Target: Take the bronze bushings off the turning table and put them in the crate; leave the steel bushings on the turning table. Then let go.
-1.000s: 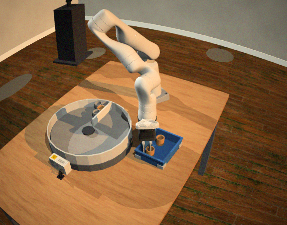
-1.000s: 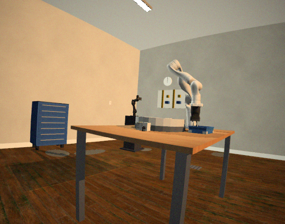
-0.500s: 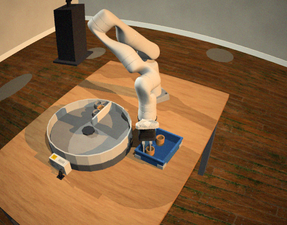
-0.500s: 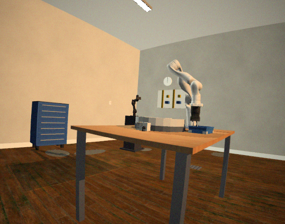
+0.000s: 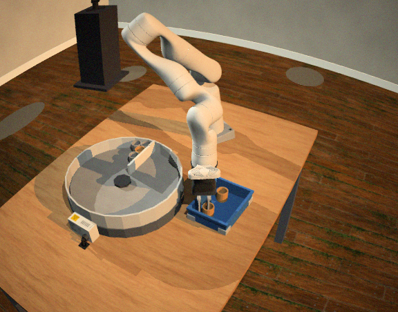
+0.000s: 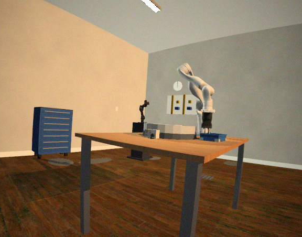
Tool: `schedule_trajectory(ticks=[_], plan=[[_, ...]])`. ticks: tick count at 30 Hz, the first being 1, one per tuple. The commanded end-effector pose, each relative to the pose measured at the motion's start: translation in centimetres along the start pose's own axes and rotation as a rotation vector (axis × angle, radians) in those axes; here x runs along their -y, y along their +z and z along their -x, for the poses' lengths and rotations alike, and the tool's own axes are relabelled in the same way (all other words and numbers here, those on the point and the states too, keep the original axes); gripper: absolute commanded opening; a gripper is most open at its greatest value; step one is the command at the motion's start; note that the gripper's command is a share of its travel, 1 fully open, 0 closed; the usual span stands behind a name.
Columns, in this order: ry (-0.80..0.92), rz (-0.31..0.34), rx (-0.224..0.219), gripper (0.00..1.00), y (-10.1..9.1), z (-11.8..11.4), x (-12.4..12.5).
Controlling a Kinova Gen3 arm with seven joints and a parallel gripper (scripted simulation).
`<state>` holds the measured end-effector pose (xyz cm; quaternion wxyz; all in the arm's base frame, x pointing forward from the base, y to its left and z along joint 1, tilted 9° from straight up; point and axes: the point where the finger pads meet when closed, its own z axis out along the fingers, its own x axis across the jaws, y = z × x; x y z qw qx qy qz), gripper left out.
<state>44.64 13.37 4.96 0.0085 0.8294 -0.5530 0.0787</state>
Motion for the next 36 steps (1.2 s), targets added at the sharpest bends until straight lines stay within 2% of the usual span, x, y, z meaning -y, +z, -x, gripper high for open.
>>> schedule_trajectory(ticks=[1, 36], plan=[[0.0, -0.002, 0.0, 0.47, -0.07, 0.0, 0.06], [0.0, -0.002, 0.0, 0.47, -0.63, 0.03, 0.05]])
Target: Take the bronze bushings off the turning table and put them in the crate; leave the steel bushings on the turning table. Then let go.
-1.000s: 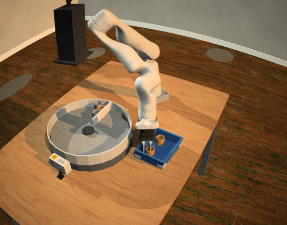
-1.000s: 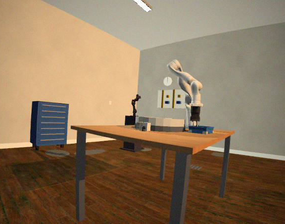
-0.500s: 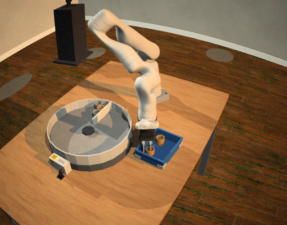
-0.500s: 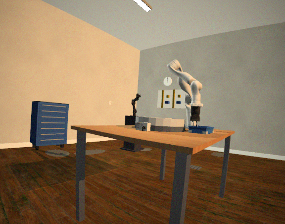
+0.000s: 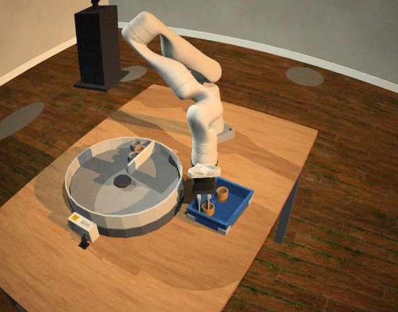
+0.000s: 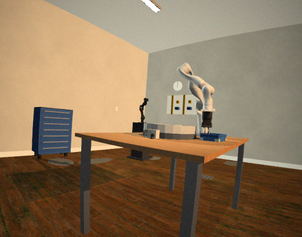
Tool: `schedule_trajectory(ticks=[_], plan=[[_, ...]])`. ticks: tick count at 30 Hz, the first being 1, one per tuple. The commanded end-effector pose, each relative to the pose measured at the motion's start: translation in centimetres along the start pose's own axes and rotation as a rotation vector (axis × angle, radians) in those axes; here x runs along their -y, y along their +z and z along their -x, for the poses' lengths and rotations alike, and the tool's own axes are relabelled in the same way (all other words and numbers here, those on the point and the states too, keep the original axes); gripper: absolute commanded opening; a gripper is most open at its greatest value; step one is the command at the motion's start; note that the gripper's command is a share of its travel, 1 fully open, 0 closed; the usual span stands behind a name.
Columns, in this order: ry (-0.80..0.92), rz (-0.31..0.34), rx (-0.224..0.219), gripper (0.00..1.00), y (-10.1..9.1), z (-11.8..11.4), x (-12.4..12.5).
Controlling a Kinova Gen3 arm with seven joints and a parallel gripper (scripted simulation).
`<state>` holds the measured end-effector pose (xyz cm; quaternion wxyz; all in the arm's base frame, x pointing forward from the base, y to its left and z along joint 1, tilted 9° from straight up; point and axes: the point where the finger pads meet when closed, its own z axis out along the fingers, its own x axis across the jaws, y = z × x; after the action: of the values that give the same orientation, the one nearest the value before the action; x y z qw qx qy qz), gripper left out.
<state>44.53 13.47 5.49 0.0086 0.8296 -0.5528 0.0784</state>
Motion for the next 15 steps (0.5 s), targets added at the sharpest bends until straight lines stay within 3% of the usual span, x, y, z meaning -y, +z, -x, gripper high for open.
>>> schedule_trajectory(ticks=[1, 15], plan=[[0.0, -0.002, -0.001, 0.47, -0.09, -0.03, 0.07], [0.0, -0.002, -0.001, 0.47, -0.65, 0.01, 0.05]])
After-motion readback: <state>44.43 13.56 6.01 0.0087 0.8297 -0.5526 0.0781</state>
